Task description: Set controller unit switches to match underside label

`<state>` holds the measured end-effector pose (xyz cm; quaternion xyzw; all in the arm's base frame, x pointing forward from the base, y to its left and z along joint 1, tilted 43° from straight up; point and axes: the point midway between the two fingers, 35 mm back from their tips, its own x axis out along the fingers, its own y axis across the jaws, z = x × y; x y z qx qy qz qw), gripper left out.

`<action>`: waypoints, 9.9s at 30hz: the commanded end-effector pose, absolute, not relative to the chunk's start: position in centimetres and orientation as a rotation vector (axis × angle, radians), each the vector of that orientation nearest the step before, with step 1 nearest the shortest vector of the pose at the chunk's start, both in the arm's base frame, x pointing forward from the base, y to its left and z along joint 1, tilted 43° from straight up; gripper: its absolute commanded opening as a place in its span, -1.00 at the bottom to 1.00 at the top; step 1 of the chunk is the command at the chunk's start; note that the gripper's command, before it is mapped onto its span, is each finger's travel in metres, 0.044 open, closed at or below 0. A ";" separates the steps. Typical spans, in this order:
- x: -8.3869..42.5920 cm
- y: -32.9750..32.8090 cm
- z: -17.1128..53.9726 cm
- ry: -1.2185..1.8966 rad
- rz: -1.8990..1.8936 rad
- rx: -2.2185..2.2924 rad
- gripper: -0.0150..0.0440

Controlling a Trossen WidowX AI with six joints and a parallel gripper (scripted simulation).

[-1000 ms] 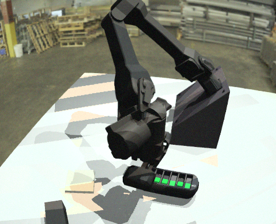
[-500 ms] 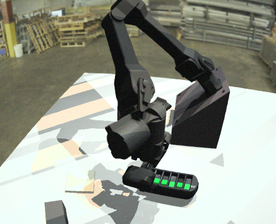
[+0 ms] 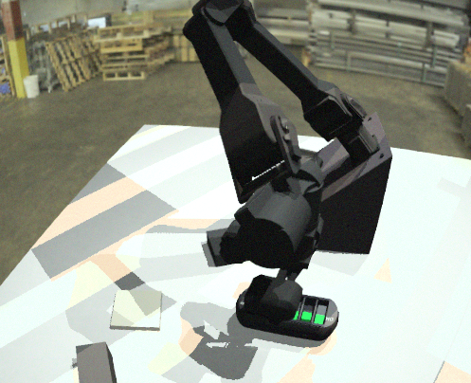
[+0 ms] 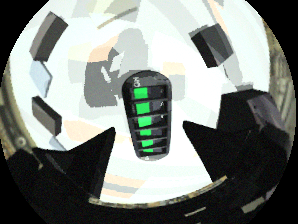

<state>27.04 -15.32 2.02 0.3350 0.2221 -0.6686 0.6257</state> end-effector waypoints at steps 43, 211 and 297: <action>27.1 -10.2 5.4 0.507 -1.538 0.763 -0.16; 21.7 -11.4 -3.9 0.428 -1.256 0.786 -0.49; 25.5 -14.5 -6.5 0.422 -1.254 0.783 -0.49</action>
